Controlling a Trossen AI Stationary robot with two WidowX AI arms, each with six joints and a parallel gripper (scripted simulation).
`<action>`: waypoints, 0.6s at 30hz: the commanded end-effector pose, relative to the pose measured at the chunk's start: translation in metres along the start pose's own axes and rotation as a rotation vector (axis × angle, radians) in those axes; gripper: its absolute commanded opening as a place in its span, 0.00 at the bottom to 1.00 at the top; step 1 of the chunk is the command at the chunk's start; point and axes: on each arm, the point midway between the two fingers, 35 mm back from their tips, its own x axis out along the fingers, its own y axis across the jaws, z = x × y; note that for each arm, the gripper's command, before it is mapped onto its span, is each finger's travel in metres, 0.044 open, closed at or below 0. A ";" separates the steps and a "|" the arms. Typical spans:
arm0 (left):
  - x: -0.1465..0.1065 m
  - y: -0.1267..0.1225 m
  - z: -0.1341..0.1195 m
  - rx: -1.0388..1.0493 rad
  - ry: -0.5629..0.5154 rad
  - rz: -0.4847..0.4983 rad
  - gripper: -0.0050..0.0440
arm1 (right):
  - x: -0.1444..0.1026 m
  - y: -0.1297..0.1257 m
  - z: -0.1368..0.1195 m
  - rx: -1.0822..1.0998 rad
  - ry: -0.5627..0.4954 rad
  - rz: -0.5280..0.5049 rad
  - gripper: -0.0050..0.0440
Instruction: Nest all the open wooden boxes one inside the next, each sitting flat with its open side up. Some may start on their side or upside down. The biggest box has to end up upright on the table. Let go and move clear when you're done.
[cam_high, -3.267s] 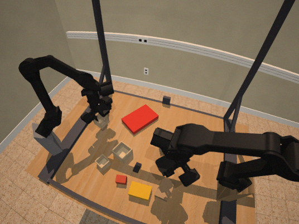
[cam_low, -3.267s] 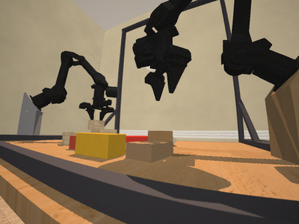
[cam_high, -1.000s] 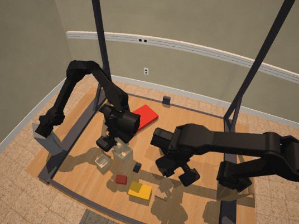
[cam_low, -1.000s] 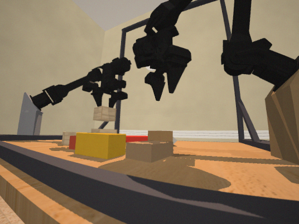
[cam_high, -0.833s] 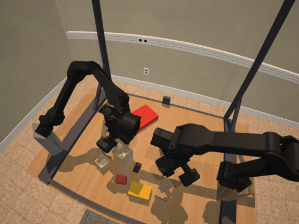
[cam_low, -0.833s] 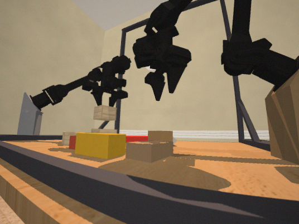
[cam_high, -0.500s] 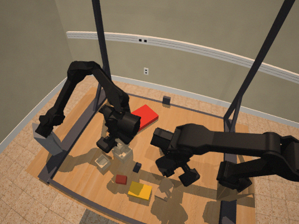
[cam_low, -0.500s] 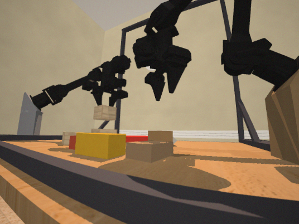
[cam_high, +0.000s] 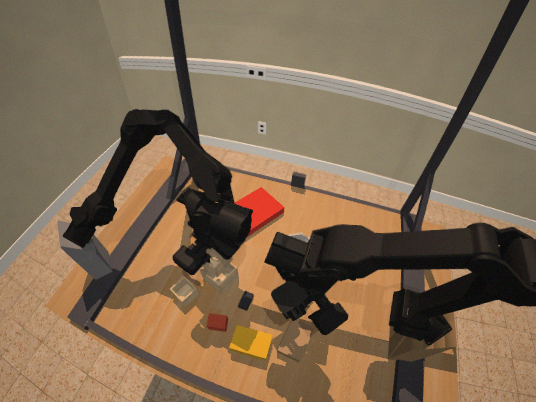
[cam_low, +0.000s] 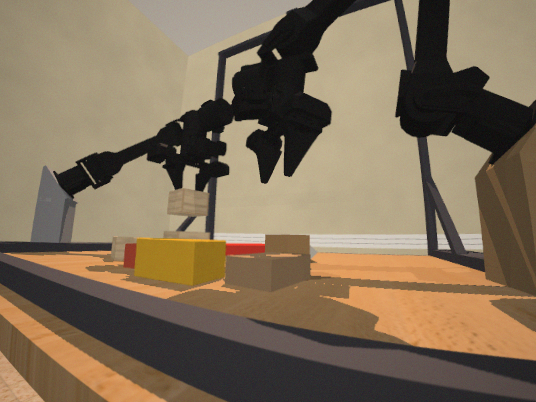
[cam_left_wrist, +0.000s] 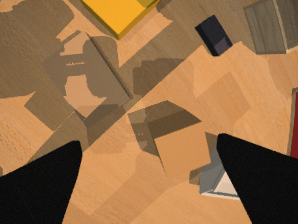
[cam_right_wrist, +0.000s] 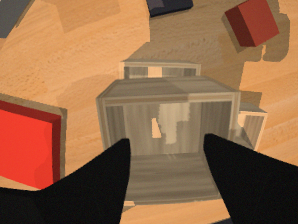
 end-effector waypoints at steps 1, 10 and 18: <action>0.006 -0.008 0.010 -0.044 -0.035 -0.061 0.92 | -0.004 0.003 0.002 -0.013 -0.014 0.001 0.68; 0.012 -0.023 0.028 -0.084 -0.108 -0.168 0.92 | -0.004 0.003 0.002 -0.013 -0.014 0.001 0.68; 0.013 -0.037 0.050 -0.100 -0.196 -0.289 0.92 | -0.004 0.003 0.002 -0.013 -0.014 0.001 0.68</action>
